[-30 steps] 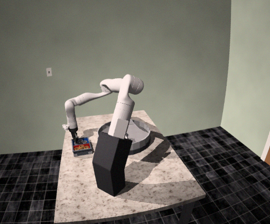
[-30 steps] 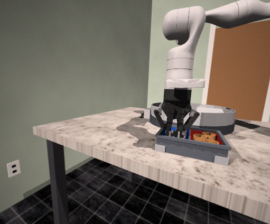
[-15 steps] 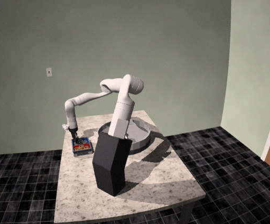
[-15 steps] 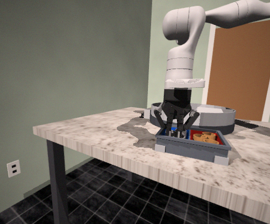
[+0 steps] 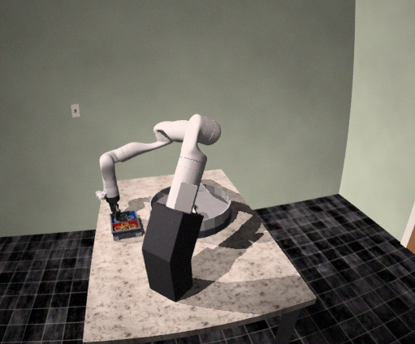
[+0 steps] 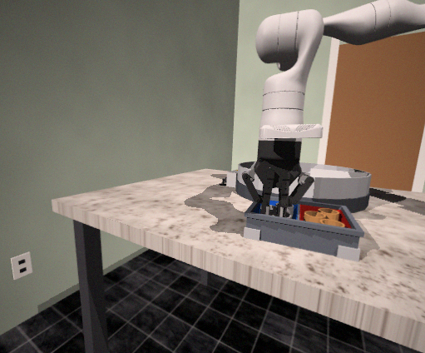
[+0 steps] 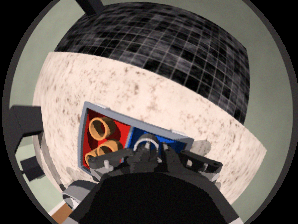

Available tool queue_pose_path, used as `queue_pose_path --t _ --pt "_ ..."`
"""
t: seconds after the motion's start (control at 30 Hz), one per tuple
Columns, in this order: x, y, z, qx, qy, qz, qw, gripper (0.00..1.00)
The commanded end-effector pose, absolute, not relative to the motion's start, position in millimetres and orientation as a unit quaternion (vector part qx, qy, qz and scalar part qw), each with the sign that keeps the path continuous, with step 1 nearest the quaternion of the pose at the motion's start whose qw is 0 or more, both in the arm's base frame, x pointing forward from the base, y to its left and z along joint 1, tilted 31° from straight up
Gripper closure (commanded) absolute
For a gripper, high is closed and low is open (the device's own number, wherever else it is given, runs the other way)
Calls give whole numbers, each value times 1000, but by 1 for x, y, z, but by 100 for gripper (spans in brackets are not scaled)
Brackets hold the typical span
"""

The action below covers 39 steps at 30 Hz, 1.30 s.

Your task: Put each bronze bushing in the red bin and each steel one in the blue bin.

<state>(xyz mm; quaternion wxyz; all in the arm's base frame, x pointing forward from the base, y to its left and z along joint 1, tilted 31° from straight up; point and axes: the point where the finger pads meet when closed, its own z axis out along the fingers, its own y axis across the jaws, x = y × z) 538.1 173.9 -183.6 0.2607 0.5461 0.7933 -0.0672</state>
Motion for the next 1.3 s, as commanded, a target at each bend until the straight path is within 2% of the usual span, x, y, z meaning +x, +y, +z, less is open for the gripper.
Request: queue_pose_path --t 0.0,1.27 --pt "538 175 -183 546 793 -66 261 81" --pt "533 179 -174 546 793 -66 261 81"
